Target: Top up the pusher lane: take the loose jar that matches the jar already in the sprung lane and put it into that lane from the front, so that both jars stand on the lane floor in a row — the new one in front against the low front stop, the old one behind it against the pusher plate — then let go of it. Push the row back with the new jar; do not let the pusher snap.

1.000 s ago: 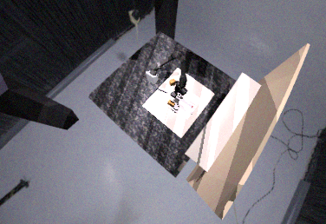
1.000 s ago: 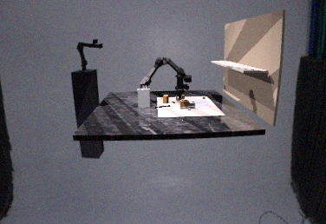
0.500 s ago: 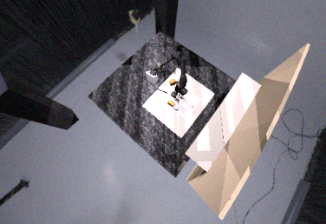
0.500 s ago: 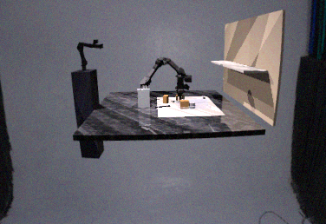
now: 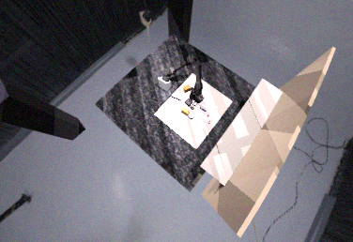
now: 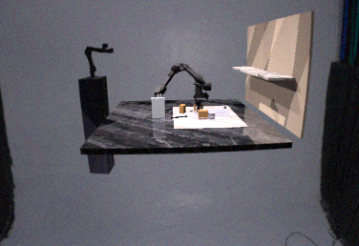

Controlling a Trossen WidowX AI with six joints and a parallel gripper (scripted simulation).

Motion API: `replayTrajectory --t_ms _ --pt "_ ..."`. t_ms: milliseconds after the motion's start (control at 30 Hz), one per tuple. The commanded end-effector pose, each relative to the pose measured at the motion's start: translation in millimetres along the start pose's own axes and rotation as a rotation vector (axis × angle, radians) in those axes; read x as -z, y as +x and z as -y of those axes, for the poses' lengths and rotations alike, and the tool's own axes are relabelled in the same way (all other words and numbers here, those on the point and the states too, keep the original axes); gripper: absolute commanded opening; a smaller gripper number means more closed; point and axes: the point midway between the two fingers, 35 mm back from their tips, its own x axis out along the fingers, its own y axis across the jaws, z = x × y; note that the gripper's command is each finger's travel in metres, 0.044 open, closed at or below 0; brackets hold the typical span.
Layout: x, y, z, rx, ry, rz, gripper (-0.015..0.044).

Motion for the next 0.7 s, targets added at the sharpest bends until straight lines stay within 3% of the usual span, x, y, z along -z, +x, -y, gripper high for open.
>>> replayTrajectory --t_ms 0,667 --pt "-8.3 -1.2 -1.7 -0.005 -0.016 0.025 0.0" --pt "-8.4 6.5 -1.8 -0.005 -0.016 0.025 0.0"
